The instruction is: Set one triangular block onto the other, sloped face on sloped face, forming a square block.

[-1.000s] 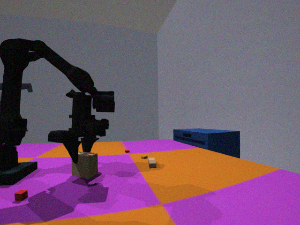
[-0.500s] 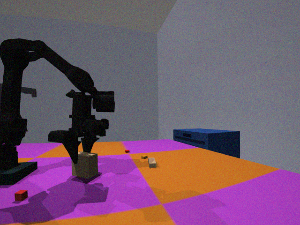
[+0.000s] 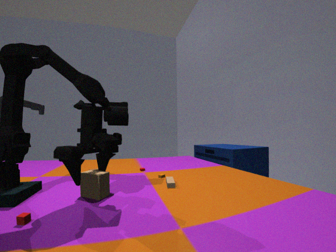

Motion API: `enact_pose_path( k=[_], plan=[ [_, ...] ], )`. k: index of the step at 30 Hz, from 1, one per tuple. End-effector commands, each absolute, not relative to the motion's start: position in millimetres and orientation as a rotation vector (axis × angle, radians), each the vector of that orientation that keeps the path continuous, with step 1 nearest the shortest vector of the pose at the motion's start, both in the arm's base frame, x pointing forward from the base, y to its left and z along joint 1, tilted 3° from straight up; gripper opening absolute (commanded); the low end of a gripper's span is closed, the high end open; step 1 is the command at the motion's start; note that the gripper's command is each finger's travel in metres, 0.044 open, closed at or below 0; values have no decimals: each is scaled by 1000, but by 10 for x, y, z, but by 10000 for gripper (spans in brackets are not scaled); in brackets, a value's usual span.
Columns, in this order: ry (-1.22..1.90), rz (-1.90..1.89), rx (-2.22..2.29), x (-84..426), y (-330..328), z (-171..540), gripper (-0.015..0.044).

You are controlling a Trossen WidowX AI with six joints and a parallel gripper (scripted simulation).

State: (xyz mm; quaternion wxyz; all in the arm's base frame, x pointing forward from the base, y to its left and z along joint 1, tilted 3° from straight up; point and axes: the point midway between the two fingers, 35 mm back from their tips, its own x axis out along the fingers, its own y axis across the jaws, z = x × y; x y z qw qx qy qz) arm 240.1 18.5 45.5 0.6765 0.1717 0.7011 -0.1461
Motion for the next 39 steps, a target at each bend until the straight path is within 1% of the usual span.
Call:
enact_pose_path(
  k=[1,5,9,39],
  plan=[
    [1576,-328,386,2422,182,540,440],
    [1575,-328,386,2481,162,1046,440],
    [1576,-329,386,2436,138,1532,440],
    [1560,-327,391,2456,143,1495,440]
  ],
)
